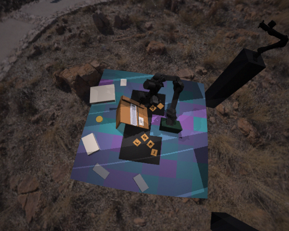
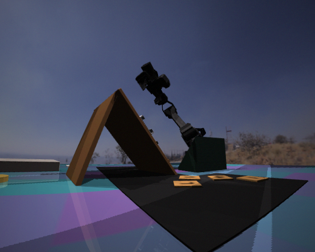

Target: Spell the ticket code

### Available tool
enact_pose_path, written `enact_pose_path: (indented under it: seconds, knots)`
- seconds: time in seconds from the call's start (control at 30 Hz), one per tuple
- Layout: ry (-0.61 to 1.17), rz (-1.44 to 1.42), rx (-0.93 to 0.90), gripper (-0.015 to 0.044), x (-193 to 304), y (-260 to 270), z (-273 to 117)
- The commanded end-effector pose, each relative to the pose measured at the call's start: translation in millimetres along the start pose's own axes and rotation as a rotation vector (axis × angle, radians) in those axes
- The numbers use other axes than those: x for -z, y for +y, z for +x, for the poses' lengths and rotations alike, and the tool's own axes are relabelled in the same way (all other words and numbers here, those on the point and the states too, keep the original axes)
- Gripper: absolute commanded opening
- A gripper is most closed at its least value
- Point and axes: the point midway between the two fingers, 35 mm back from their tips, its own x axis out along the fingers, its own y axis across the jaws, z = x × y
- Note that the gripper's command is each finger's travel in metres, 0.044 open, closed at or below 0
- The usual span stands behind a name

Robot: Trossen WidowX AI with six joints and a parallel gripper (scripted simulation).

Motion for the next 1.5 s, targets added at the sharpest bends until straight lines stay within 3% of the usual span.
enact_pose_path:
  seconds: [0.0, 0.03, 0.27, 0.57, 0.9, 1.1, 1.47]
  knots:
    - [0.021, -0.029, -0.047, 0.0361, -11, -6, 25]
    - [0.034, -0.052, -0.079, 0.0340, -18, -8, 43]
    - [0.112, -0.213, -0.290, 0.0340, -61, 6, 160]
    - [0.192, -0.434, -0.567, 0.0340, -93, 97, 288]
    - [0.196, -0.451, -0.587, 0.0340, -98, 111, 296]
    - [0.198, -0.451, -0.588, 0.0340, -91, 128, 320]
    - [0.198, -0.451, -0.588, 0.0340, -91, 129, 322]
